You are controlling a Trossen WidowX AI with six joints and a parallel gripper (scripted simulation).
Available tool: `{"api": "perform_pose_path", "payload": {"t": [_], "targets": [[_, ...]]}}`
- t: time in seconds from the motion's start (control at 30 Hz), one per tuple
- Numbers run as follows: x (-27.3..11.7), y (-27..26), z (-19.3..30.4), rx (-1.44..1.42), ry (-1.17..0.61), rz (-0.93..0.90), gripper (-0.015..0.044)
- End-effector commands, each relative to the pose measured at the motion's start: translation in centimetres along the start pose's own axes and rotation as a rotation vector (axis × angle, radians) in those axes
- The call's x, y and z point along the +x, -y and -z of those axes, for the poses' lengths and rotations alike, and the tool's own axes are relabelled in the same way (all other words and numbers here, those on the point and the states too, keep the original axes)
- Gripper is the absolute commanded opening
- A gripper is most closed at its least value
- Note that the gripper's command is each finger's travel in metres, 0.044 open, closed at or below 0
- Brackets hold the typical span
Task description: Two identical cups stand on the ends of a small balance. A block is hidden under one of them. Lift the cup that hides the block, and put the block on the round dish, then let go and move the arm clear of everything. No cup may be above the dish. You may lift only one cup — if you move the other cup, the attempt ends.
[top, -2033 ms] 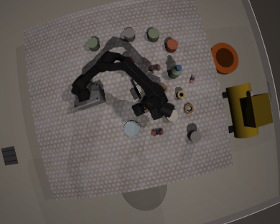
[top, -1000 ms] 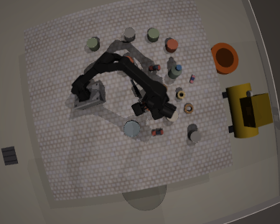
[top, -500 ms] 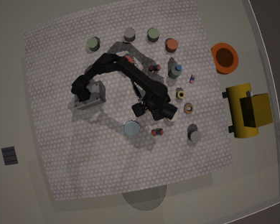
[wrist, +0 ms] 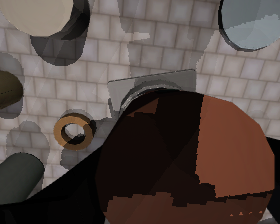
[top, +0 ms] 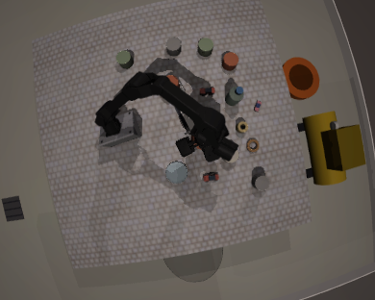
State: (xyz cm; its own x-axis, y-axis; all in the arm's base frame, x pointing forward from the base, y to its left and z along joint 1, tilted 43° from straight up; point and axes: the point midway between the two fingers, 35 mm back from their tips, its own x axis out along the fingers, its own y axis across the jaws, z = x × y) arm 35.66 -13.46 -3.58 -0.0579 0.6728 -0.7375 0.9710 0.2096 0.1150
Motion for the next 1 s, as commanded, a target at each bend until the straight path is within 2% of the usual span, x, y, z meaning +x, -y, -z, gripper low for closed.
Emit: {"api": "perform_pose_path", "payload": {"t": [0.0, 0.43, 0.97], "targets": [[-1.1, 0.0, 0.0, -0.01, 0.015, -0.006, 0.0], [-2.6, 0.2, 0.2, -0.01, 0.014, -0.006, 0.0], [-1.8, 0.2, 0.2, 0.0, -0.001, 0.0, 0.0]]}}
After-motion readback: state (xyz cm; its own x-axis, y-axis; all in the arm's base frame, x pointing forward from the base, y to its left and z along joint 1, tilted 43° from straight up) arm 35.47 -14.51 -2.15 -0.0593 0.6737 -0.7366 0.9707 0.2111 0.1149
